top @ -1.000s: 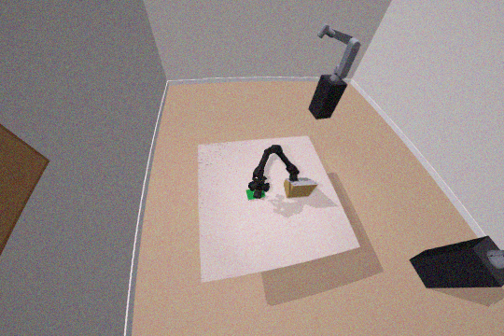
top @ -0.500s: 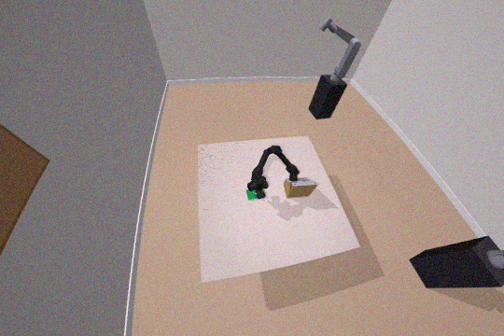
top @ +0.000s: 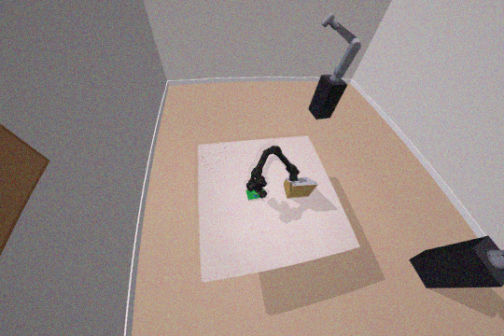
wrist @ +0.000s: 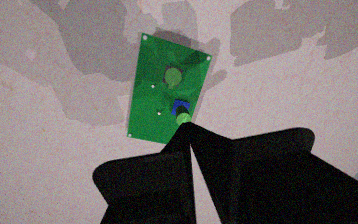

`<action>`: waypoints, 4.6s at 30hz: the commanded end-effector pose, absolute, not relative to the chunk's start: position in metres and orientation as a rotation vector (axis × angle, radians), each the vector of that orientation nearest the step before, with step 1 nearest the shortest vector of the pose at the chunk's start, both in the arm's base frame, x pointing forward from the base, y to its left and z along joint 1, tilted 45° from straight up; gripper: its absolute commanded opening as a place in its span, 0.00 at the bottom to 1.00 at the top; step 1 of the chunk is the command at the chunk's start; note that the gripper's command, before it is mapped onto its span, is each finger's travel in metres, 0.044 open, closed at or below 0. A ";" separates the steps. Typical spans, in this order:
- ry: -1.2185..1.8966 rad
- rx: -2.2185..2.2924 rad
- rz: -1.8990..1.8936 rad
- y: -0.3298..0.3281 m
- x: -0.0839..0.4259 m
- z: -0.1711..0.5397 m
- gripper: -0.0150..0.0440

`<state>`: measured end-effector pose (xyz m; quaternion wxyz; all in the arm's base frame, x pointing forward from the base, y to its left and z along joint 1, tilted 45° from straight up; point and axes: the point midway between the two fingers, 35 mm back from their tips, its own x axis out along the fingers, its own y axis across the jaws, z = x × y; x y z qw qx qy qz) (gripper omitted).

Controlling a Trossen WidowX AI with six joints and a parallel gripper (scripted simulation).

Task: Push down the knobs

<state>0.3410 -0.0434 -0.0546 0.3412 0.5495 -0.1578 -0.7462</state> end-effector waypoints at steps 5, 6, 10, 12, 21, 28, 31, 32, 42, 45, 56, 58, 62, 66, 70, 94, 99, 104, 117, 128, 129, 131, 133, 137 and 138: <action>-0.396 1.430 -1.939 -0.043 0.343 -0.054 0.25; -0.398 1.430 -1.940 -0.043 0.343 -0.055 0.25; -0.411 1.427 -1.942 -0.048 0.342 -0.060 0.25; -0.417 1.426 -1.943 -0.050 0.342 -0.063 0.25; -0.431 1.423 -1.946 -0.055 0.341 -0.068 0.25; -0.431 1.423 -1.946 -0.055 0.341 -0.068 0.25; -0.432 1.422 -1.946 -0.055 0.341 -0.068 0.25; -0.433 1.422 -1.946 -0.055 0.341 -0.069 0.25; -0.438 1.421 -1.947 -0.057 0.340 -0.071 0.25; -0.440 1.420 -1.947 -0.058 0.340 -0.071 0.25; -0.440 1.420 -1.947 -0.058 0.340 -0.071 0.25; -0.440 1.420 -1.947 -0.058 0.340 -0.071 0.25; -0.440 1.420 -1.947 -0.058 0.340 -0.071 0.25; -0.441 1.420 -1.948 -0.058 0.340 -0.071 0.25; -0.443 1.420 -1.948 -0.059 0.340 -0.072 0.25; -0.447 1.419 -1.949 -0.060 0.340 -0.074 0.25; -0.451 1.418 -1.950 -0.062 0.339 -0.075 0.25; -0.451 1.418 -1.950 -0.062 0.339 -0.075 0.25; -0.455 1.417 -1.950 -0.063 0.339 -0.077 0.25; -0.458 1.416 -1.951 -0.064 0.339 -0.078 0.25; -0.459 1.416 -1.951 -0.064 0.339 -0.078 0.25; -0.459 1.416 -1.951 -0.064 0.339 -0.078 0.25; -0.459 1.416 -1.951 -0.064 0.339 -0.078 0.25; -0.459 1.416 -1.951 -0.064 0.339 -0.078 0.25; -0.459 1.416 -1.951 -0.064 0.339 -0.078 0.25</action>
